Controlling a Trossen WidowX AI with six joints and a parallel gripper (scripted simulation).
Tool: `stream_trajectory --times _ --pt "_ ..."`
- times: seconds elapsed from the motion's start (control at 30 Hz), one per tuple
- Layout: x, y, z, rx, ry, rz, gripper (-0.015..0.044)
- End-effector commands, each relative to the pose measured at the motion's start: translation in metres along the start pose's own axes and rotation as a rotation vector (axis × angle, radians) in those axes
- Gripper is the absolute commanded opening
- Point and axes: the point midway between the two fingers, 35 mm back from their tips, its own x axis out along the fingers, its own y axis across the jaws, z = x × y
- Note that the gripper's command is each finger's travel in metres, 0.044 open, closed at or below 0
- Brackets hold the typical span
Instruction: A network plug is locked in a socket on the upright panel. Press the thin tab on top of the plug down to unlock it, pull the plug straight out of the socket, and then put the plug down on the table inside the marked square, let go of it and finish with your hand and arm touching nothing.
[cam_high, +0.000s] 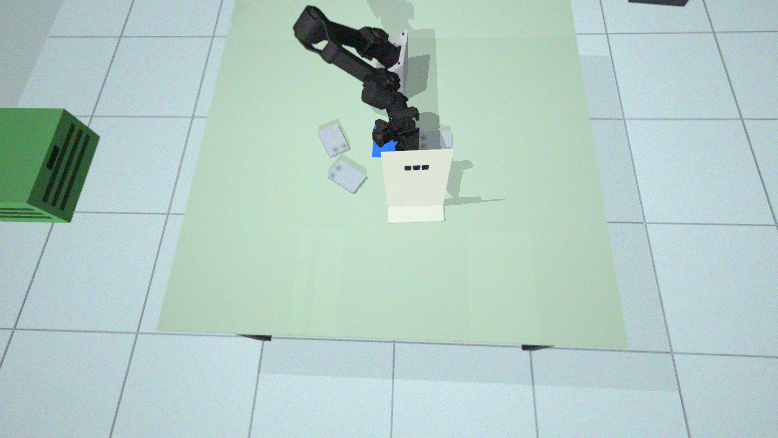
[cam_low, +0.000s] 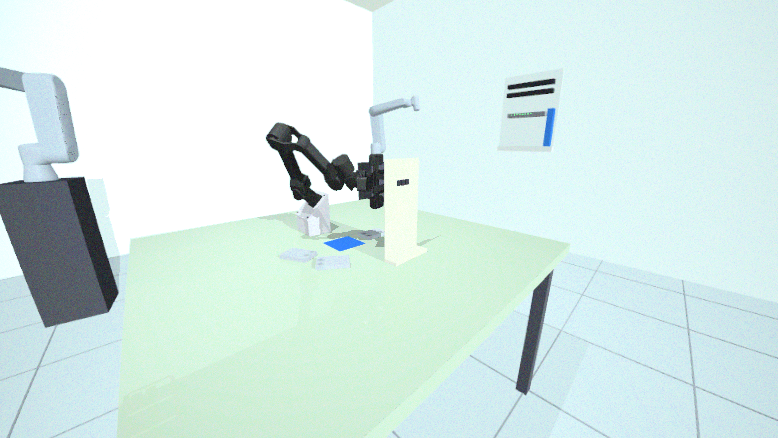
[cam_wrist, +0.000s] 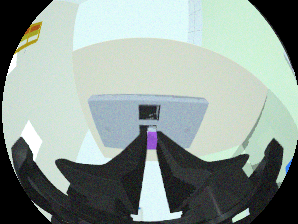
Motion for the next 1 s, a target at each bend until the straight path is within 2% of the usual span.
stream_trajectory --times 0.0,0.97 --pt "-0.001 0.0 -0.001 -0.005 0.001 -0.001 0.0" --pt "-0.018 -0.001 -0.004 -0.005 0.002 -0.002 0.0"
